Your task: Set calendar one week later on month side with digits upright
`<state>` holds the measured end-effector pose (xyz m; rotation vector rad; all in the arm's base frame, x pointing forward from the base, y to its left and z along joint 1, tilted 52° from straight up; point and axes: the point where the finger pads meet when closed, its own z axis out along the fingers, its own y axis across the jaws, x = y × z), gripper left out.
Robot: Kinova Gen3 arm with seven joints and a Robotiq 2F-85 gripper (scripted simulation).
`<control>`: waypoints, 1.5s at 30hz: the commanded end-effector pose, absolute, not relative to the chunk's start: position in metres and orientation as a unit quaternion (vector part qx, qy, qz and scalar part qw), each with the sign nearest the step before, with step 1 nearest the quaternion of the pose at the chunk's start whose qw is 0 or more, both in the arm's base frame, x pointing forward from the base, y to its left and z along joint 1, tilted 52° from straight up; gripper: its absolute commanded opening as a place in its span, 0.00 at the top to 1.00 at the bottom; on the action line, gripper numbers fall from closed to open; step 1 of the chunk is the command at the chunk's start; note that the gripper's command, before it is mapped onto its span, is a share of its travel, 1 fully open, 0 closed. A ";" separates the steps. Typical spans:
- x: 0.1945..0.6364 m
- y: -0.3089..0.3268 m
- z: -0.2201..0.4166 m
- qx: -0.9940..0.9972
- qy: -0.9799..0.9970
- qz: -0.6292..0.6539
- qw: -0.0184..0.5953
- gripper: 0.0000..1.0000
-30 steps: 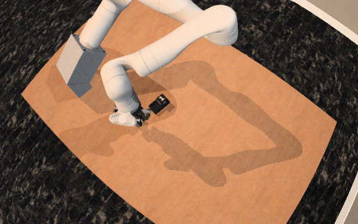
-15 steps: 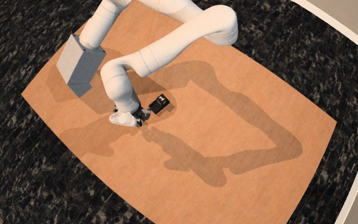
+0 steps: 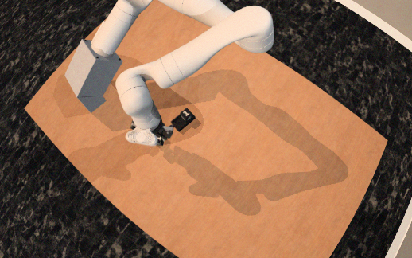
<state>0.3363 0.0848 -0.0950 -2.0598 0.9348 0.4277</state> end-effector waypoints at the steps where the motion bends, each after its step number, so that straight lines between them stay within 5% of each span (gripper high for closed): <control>1: 0.337 0.084 -0.095 -0.817 0.371 0.169 0.408 0.54; 45: 0.337 0.107 -0.112 -0.817 0.371 0.169 0.408 0.54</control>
